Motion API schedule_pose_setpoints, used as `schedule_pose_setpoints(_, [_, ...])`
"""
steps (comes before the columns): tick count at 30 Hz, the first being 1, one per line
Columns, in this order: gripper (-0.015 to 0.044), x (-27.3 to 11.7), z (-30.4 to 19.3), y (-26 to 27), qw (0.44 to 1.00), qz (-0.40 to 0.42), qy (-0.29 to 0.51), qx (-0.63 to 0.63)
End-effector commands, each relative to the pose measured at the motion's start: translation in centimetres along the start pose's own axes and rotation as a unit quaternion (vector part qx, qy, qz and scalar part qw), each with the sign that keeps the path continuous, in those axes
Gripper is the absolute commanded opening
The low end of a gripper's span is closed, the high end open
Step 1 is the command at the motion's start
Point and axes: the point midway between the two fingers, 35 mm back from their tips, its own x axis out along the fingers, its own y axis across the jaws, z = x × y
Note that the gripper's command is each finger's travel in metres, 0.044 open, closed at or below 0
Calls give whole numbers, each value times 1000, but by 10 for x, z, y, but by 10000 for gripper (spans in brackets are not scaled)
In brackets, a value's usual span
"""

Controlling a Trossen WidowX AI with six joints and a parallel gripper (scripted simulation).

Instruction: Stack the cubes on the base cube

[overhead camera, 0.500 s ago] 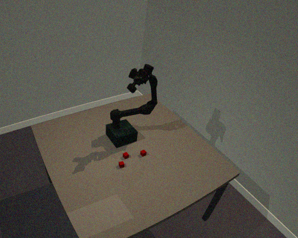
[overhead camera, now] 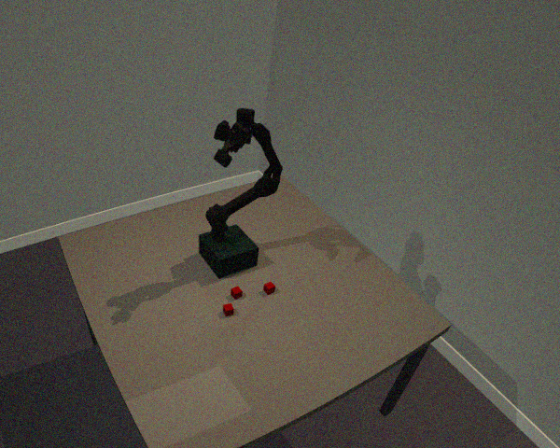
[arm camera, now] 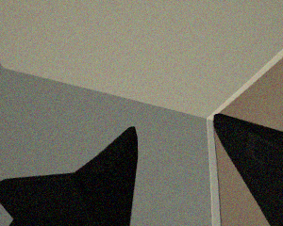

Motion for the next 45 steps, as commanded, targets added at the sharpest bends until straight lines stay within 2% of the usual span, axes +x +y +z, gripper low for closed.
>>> schedule_pose_setpoints(1, [265, 33, 21, -19, 998, -34, 49, -17])
schedule_pose_setpoints(12, [265, 127, 20, -70, 970, -111, 195, -98])
schedule_pose_setpoints(24, [265, 214, -57, -133, 878, -163, 379, -244])
schedule_pose_setpoints(34, [265, 246, -158, -192, 737, -169, 525, -390])
schedule_pose_setpoints(45, [265, 228, -273, -265, 509, -134, 652, -545])
